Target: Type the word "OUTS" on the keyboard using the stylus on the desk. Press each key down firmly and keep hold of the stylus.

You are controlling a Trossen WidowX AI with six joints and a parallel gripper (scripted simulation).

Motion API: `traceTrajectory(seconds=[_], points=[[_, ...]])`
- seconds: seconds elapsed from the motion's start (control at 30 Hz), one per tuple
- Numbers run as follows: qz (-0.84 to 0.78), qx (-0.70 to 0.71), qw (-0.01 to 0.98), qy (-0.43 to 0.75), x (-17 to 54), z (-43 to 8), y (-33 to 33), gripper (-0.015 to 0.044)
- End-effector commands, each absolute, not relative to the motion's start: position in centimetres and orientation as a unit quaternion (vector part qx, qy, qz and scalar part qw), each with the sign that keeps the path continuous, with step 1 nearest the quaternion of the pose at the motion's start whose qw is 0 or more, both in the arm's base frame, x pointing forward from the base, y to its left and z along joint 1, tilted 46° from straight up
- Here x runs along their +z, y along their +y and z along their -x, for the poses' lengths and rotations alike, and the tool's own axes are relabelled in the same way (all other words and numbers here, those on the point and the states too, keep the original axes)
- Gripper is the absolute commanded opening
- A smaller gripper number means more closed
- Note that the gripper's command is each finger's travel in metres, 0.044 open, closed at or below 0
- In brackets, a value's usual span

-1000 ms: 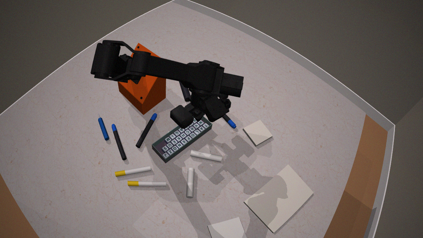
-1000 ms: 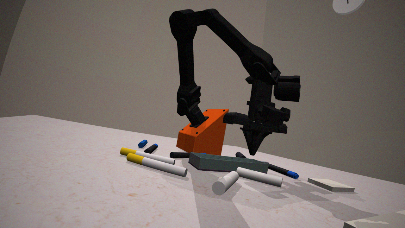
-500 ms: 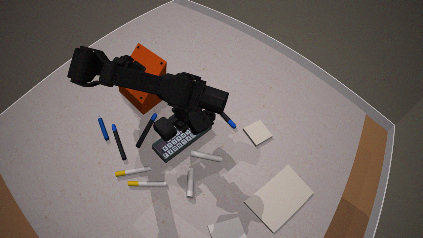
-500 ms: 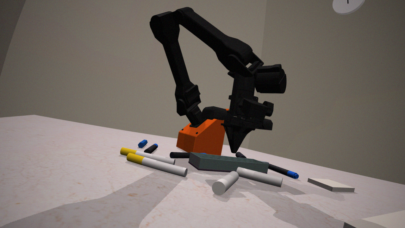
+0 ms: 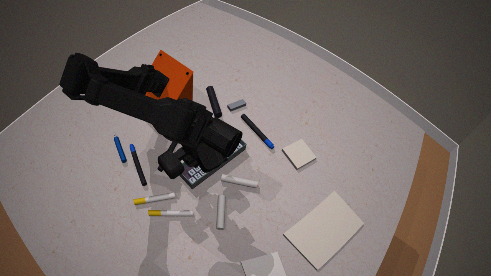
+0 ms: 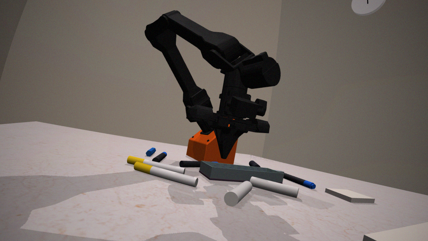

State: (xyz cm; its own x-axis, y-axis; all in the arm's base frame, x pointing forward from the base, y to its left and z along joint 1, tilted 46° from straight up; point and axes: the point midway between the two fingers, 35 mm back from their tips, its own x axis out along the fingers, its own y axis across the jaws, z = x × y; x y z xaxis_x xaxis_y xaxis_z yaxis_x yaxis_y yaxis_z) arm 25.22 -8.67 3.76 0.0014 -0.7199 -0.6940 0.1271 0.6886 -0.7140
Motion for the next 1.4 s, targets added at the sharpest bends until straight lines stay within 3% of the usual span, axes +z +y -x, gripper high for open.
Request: traceTrajectory(seconds=[0.0,0.37,0.7,0.97,1.37], points=[[0.243,-0.312,0.662,0.637,3.8,-24.8,-8.9,0.0],[0.243,-0.312,0.661,0.638,1.7,-22.1,-6.8,0.0],[0.242,-0.312,0.661,0.638,1.5,-22.1,-6.7,0.0],[0.241,-0.311,0.662,0.638,-3.7,-22.9,-1.6,0.0],[0.241,-0.31,0.662,0.638,-3.2,-23.0,-0.8,0.0]])
